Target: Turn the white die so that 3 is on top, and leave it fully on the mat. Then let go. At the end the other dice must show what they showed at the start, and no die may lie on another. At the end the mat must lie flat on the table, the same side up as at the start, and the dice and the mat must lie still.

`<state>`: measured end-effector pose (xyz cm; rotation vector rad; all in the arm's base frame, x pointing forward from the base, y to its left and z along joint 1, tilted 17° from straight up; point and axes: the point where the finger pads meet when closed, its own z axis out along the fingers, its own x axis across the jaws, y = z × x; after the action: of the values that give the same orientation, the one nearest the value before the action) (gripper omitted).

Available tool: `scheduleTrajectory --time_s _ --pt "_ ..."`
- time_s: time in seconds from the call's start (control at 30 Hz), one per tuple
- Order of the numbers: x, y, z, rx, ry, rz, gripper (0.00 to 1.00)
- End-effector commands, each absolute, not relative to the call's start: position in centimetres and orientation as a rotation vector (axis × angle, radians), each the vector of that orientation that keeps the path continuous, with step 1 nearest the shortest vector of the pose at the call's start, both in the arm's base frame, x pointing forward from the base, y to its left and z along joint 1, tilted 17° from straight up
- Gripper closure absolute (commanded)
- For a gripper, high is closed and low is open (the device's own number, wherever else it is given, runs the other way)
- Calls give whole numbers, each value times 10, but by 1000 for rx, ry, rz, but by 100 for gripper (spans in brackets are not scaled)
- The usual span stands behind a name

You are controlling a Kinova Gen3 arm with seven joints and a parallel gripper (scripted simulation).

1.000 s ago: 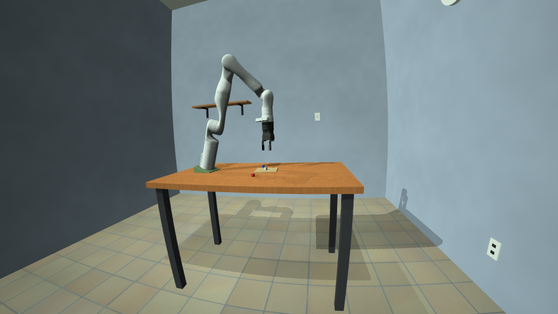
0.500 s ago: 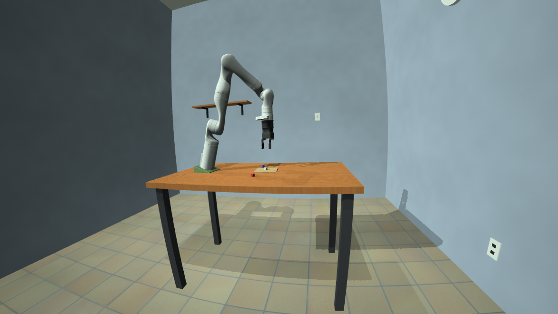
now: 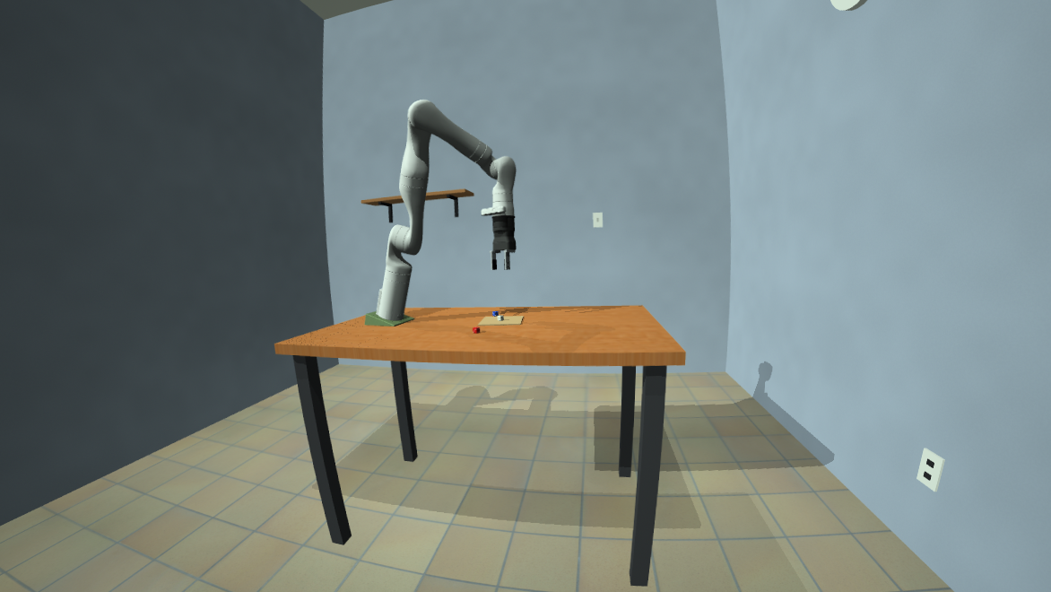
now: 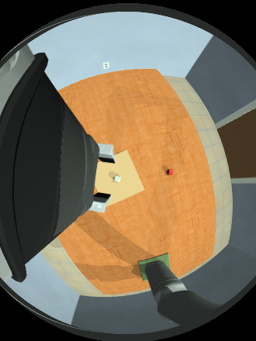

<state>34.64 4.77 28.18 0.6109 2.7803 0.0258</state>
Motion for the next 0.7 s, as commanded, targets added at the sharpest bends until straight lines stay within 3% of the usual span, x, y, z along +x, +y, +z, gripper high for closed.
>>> scheduleTrajectory --time_s 0.0,0.67 --pt "347 47 287 623 2778 50 0" --pt "347 47 289 623 2778 50 0"
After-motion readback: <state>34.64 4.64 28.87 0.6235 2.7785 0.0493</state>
